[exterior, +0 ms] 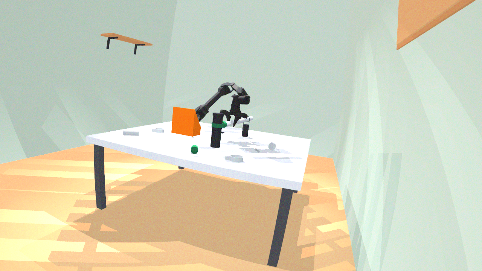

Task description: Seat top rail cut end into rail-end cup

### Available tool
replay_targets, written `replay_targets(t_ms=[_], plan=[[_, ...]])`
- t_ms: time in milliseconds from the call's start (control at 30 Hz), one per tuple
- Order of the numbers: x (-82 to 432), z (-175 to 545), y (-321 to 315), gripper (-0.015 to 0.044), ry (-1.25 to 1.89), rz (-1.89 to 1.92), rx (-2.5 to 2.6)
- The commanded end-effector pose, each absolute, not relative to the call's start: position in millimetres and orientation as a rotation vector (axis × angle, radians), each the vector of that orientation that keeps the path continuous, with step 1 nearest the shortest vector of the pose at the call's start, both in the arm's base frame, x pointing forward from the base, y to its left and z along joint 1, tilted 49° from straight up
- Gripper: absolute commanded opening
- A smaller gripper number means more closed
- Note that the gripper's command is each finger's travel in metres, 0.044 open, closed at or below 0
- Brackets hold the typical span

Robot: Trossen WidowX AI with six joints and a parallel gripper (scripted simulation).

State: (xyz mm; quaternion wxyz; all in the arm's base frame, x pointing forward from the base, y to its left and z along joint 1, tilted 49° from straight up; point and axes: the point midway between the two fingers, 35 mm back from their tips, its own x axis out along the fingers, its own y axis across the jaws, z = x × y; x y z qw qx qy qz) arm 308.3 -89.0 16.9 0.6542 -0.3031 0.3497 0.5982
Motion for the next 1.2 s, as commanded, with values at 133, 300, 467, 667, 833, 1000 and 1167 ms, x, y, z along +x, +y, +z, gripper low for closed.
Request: replay_targets(t_ms=[133, 300, 467, 667, 833, 1000, 1167], plan=[[308.2, 18.1, -92.9, 0.0000, 0.800, 1.351, -0.697], [308.0, 18.2, -93.6, 0.0000, 0.801, 1.350, -0.697], [308.0, 18.3, -94.3, 0.0000, 0.801, 1.350, -0.698], [307.9, 18.4, -95.1, 0.0000, 0.802, 1.350, -0.698], [307.8, 18.4, -95.8, 0.0000, 0.803, 1.350, -0.699], [307.7, 18.5, -96.5, 0.0000, 0.803, 1.350, -0.699], [307.6, 18.5, -97.2, 0.0000, 0.803, 1.350, -0.699]])
